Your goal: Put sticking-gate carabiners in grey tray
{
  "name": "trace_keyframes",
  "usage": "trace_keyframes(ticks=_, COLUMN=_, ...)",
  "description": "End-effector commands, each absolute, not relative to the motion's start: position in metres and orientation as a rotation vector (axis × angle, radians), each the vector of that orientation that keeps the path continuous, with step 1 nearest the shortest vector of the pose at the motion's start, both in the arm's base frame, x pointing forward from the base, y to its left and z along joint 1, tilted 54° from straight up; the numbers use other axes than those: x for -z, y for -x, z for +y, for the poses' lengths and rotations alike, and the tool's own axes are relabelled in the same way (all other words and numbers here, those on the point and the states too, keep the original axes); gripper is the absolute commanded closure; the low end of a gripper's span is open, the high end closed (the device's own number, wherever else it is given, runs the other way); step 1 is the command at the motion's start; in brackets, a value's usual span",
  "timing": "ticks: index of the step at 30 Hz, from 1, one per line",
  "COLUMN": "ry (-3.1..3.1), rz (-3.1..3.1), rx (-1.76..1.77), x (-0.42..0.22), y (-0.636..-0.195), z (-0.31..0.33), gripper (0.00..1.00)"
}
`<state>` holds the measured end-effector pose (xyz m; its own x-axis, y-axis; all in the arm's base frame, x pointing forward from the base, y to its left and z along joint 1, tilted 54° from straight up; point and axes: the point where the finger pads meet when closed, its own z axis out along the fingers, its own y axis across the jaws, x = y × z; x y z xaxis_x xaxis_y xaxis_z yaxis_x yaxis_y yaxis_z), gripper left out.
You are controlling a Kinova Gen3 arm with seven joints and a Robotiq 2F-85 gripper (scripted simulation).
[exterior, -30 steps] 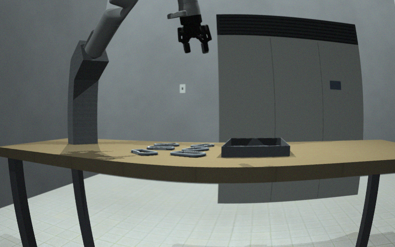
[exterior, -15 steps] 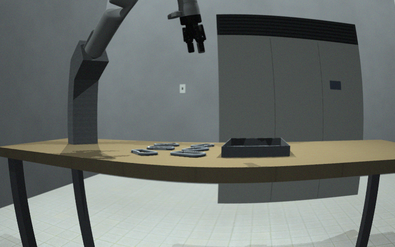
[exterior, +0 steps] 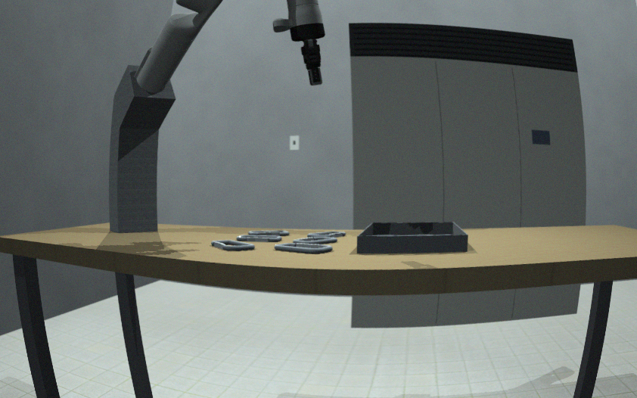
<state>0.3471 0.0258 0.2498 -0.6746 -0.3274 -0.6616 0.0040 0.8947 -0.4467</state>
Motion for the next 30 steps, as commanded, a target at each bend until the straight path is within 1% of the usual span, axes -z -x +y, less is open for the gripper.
trace_keyframes(ticks=1, ry=0.23, rz=2.253, rx=0.549, x=-0.2516, y=-0.3477, z=0.0243, gripper=0.0)
trace_keyframes(ticks=2, ry=0.23, rz=2.253, rx=0.549, x=-0.2516, y=-0.3477, z=0.0243, gripper=0.0)
trace_keyframes(ticks=3, ry=-0.115, rz=2.234, rx=0.487, x=-0.25, y=-0.3472, z=0.026, gripper=0.0)
trace_keyframes(ticks=7, ry=-0.201, rz=2.223, rx=0.473, x=-0.25, y=-0.3472, z=0.026, gripper=0.0)
trace_keyframes(ticks=19, ry=-0.201, rz=2.223, rx=0.473, x=-0.25, y=-0.3472, z=0.026, gripper=0.0)
trace_keyframes(ticks=20, ry=-0.539, rz=2.158, rx=0.411, x=-0.2486, y=-0.3465, z=0.0273, gripper=0.0)
trace_keyframes(ticks=30, ry=-0.622, rz=2.135, rx=0.397, x=-0.2486, y=-0.3465, z=0.0273, gripper=0.0)
